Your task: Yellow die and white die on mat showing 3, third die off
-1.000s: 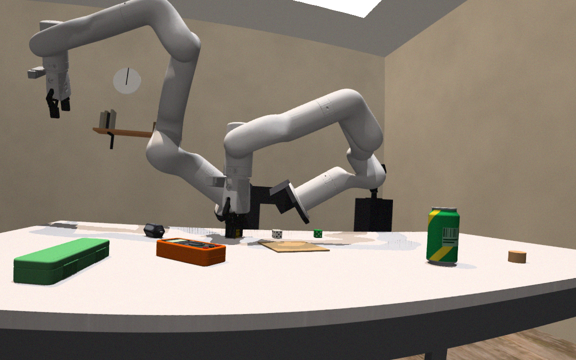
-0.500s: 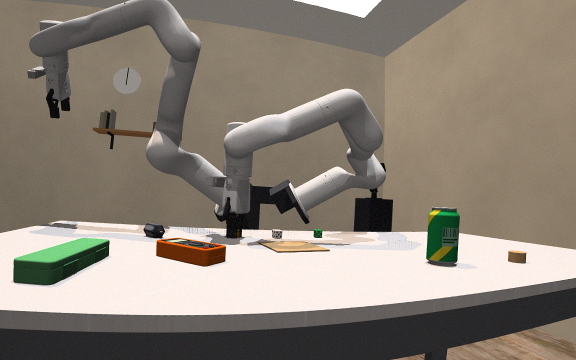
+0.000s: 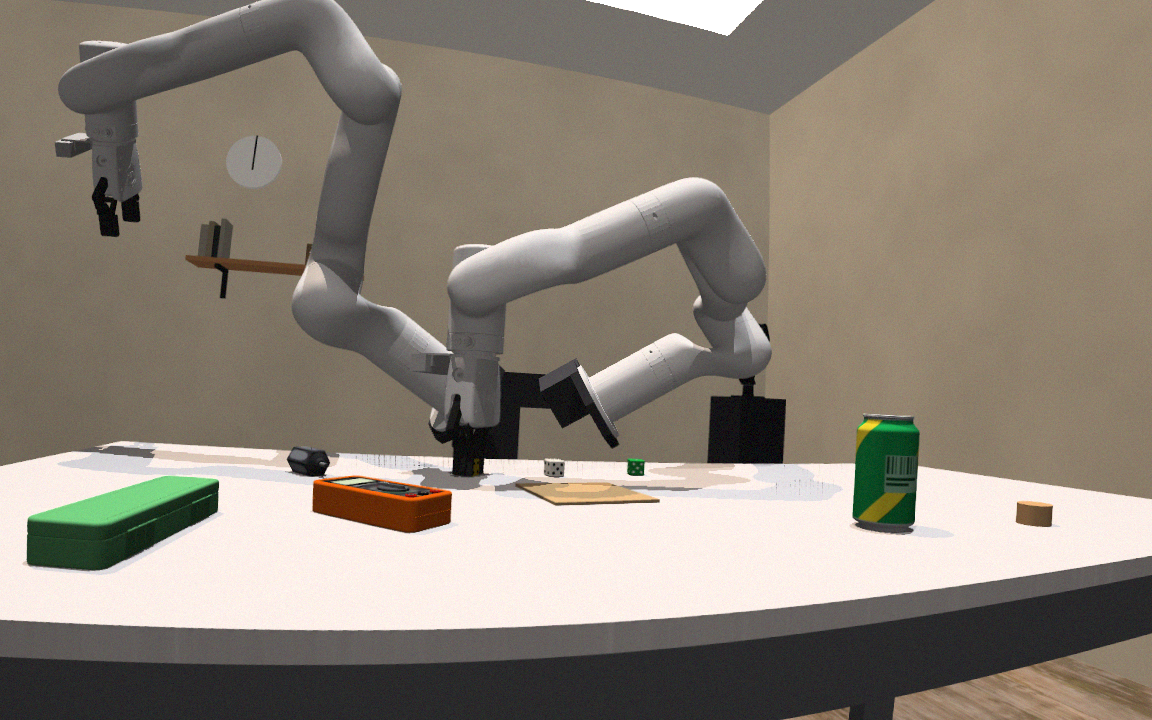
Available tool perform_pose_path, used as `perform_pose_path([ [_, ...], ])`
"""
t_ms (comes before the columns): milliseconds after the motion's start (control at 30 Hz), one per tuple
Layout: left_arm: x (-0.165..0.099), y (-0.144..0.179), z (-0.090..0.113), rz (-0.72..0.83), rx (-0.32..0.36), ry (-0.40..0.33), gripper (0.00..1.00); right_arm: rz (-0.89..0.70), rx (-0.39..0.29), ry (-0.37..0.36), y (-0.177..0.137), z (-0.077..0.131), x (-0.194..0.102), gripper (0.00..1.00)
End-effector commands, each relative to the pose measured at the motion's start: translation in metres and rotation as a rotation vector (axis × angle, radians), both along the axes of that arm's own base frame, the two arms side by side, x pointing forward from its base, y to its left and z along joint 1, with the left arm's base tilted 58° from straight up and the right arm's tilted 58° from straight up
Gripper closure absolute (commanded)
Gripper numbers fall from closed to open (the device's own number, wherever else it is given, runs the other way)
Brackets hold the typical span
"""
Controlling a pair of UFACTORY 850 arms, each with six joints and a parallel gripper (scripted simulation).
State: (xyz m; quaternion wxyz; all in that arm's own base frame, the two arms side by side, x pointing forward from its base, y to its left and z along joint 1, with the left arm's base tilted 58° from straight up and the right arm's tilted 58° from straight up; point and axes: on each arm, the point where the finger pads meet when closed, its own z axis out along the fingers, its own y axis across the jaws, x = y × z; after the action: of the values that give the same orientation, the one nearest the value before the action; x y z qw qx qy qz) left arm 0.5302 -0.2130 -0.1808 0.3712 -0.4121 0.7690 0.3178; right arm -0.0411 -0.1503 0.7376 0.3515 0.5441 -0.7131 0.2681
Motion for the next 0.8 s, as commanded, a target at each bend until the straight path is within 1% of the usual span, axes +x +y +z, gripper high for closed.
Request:
perform_pose_path([
  [0,0.0,-0.001,0.0,-0.001,-0.001,-0.001,0.78,0.0,-0.002,0.0,0.0,0.001,0.0,0.0],
  [267,0.0,-0.001,0.001,-0.001,-0.001,-0.001,0.78,0.0,-0.002,0.0,0.0,0.001,0.0,0.0],
  [367,-0.002,-0.006,0.004,-0.001,-0.001,-0.001,0.78,0.0,-0.002,0.0,0.0,0.001,0.0,0.0],
  [500,-0.008,-0.022,0.014,-0.001,-0.001,-0.001,0.78,0.0,-0.002,0.0,0.0,0.001,0.0,0.0],
  [667,-0.02,-0.052,0.034,-0.001,-0.001,-0.001,0.78,0.0,-0.002,0.0,0.0,0.001,0.0,0.0],
  [733,-0.02,-0.052,0.034,-0.001,-0.001,-0.001,0.78,0.0,-0.002,0.0,0.0,0.001,0.0,0.0],
  [767,-0.022,-0.058,0.038,-0.001,-0.001,-0.001,0.78,0.0,-0.002,0.0,0.0,0.001,0.0,0.0],
])
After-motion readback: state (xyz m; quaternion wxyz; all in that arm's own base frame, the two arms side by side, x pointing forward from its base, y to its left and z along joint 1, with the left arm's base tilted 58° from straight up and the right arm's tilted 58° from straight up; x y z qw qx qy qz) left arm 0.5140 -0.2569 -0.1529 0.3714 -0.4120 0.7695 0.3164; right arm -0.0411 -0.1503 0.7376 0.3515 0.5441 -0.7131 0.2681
